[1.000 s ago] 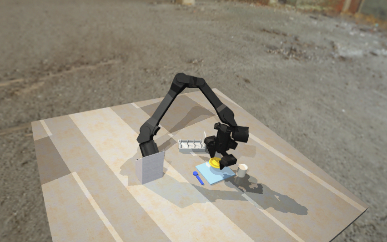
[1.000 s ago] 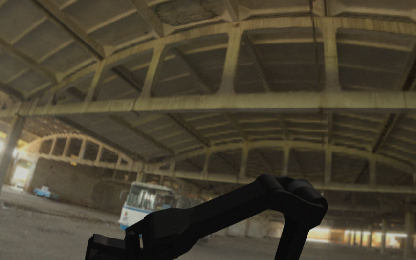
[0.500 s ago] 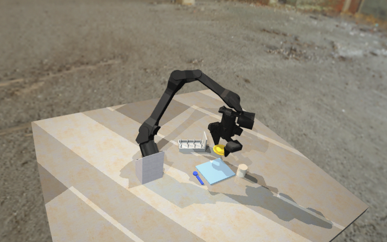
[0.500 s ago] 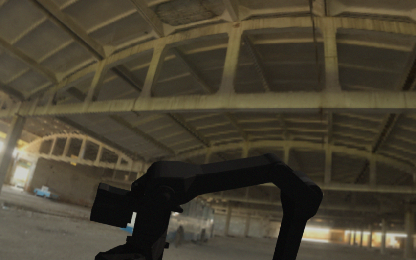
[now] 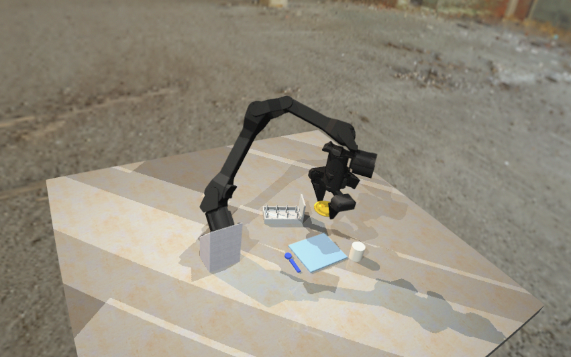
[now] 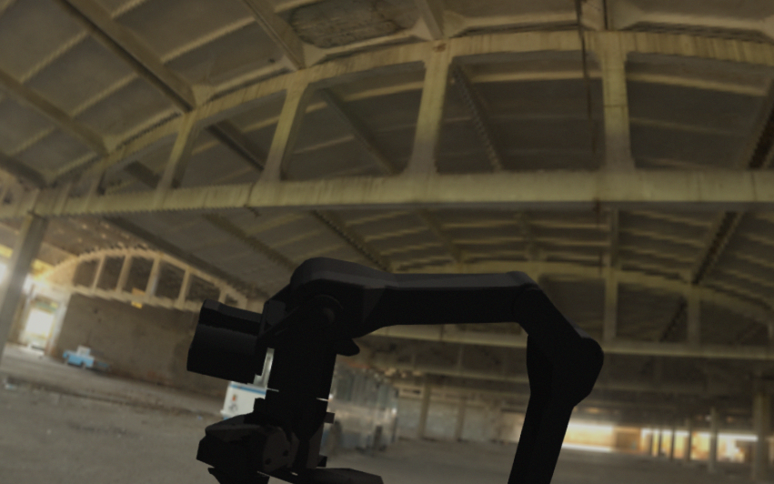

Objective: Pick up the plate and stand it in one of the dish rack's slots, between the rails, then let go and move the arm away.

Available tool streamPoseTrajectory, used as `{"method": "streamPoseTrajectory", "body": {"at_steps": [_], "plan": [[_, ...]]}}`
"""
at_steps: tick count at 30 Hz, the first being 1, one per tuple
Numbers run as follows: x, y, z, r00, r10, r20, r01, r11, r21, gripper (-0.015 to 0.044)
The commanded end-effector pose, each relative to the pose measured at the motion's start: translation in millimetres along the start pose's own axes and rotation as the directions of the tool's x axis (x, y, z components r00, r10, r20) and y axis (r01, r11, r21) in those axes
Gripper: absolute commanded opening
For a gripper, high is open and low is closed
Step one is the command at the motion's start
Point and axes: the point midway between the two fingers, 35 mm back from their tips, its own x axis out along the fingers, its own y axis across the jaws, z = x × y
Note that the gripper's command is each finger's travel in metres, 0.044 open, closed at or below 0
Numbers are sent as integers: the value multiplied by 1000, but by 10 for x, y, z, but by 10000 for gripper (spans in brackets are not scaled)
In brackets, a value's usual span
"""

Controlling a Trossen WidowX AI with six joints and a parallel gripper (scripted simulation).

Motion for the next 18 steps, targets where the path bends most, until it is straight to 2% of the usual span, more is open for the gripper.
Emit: {"method": "streamPoseTrajectory", "body": {"at_steps": [1,9,18], "plan": [[-65,230,-16,1000,-6,5,6,994,107,0],[-124,650,-121,1000,-10,6,7,928,372,0],[-153,1094,-294,1000,-12,7,5,772,636,0]]}}
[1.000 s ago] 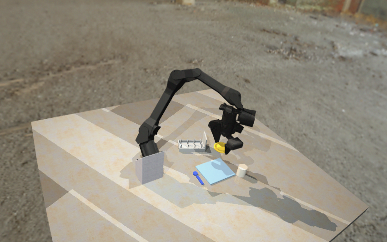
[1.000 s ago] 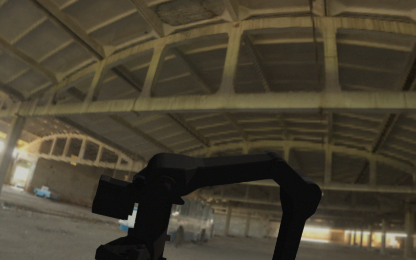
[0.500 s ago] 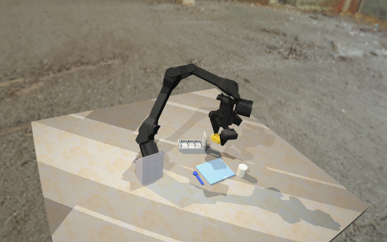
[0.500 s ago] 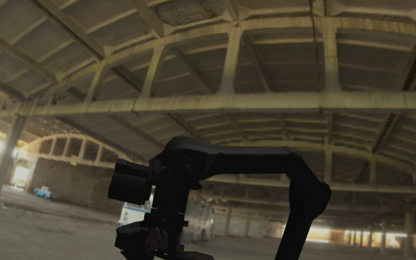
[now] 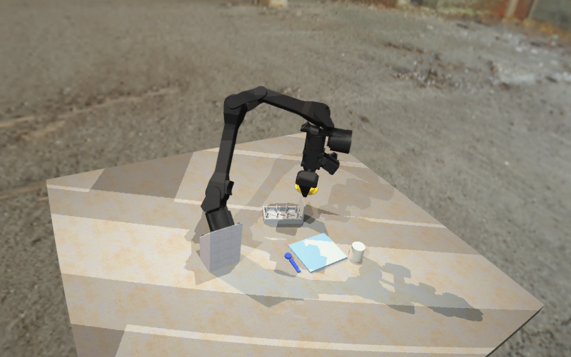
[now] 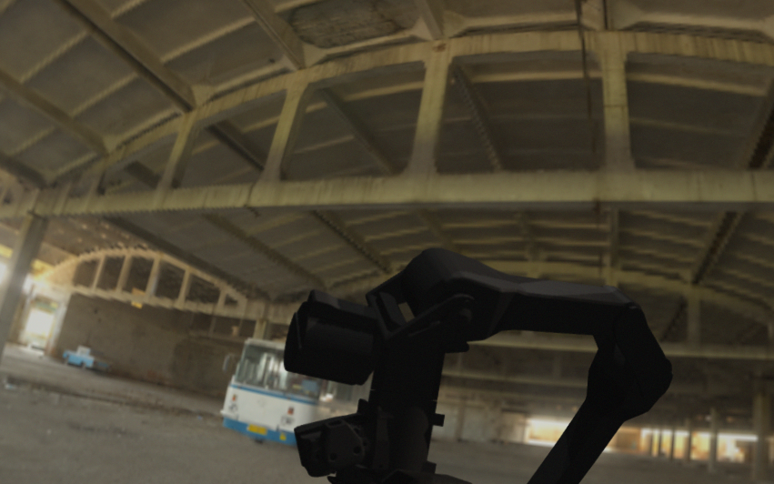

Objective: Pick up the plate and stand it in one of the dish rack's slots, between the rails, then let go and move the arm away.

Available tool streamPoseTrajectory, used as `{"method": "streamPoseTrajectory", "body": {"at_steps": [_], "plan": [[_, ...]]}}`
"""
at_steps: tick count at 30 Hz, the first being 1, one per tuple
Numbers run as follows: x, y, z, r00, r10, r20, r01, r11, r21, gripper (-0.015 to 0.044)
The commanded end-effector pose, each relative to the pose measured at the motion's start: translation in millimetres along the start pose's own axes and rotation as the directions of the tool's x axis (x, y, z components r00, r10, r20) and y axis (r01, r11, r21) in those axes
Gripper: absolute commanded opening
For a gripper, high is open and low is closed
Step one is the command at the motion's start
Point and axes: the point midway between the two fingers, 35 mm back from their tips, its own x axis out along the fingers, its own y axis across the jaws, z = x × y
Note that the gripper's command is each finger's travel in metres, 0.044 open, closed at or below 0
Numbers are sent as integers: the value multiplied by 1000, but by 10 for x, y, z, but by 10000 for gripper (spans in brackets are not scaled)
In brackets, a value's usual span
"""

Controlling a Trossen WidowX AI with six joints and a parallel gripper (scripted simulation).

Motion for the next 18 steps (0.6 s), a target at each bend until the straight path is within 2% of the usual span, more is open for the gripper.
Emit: {"method": "streamPoseTrajectory", "body": {"at_steps": [1,9,18], "plan": [[-16,124,-191,1000,2,3,-2,992,130,0],[-13,306,-560,1000,3,1,-3,920,392,0],[21,449,-983,1000,6,-3,-2,758,652,0]]}}
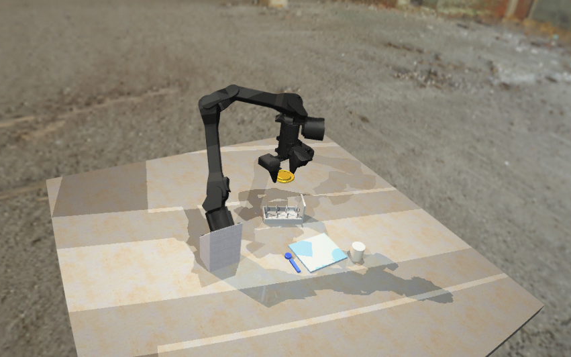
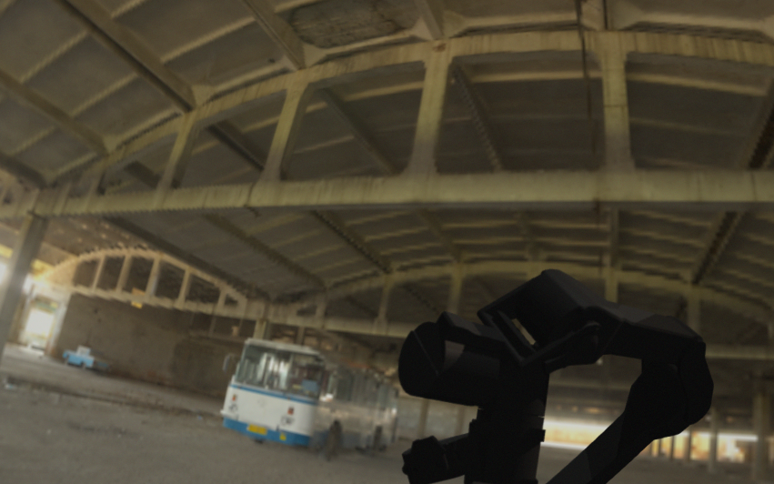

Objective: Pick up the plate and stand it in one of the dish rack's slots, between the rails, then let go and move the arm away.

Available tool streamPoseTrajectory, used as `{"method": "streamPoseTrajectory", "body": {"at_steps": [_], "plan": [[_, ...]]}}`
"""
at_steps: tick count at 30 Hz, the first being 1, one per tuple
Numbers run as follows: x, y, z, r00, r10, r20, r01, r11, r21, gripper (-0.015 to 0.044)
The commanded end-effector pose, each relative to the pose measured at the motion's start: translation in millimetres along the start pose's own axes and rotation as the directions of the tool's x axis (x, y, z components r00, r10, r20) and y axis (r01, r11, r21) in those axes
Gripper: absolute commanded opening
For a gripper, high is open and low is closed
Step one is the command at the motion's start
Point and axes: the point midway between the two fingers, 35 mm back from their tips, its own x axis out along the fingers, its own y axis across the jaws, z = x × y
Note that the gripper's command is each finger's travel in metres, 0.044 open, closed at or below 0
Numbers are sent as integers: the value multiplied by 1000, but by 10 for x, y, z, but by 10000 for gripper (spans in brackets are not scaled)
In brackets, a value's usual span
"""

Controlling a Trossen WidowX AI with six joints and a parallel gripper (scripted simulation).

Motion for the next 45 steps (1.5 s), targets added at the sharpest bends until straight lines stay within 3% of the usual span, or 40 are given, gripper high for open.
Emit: {"method": "streamPoseTrajectory", "body": {"at_steps": [1,16,24,45], "plan": [[16,-67,-201,1000,3,-3,-3,991,130,0],[126,-388,-784,1000,1,-18,10,815,579,0],[174,-418,-771,1000,-26,5,19,821,570,0],[658,-677,-444,884,-259,390,109,923,368,0]]}}
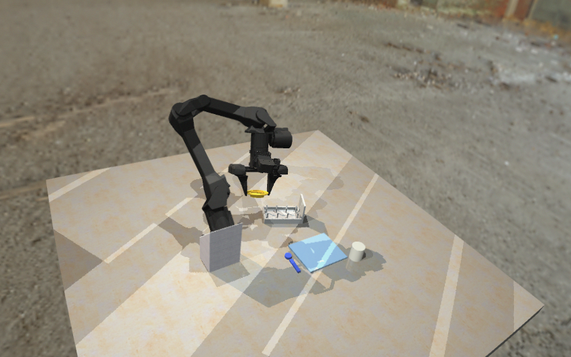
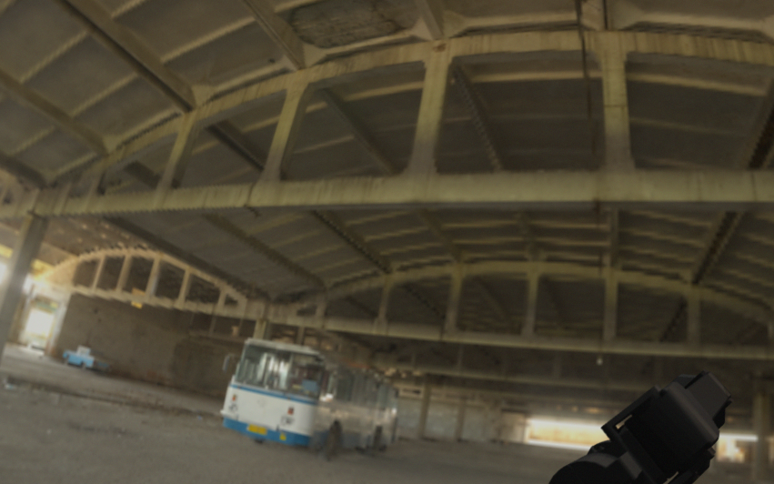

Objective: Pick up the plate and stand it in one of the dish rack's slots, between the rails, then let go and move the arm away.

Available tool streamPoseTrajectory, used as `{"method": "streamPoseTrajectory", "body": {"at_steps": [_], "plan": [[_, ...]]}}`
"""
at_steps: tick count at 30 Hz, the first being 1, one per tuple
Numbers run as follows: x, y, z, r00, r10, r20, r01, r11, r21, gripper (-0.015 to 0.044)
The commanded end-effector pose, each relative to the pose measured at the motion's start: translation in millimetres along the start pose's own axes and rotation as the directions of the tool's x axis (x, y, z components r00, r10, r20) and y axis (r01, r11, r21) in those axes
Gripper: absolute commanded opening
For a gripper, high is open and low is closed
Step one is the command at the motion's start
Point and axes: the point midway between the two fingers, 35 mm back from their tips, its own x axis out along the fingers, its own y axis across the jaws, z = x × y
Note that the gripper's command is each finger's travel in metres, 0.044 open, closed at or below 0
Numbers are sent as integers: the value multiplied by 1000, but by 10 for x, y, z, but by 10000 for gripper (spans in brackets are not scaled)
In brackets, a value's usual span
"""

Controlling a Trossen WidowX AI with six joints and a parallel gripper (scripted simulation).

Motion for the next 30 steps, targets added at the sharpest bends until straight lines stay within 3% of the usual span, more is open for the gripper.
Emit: {"method": "streamPoseTrajectory", "body": {"at_steps": [1,16,30], "plan": [[80,-1,34,996,18,86,-15,999,-44,0],[326,85,132,922,140,361,-59,972,-227,0],[448,209,128,787,337,518,-121,906,-405,0]]}}
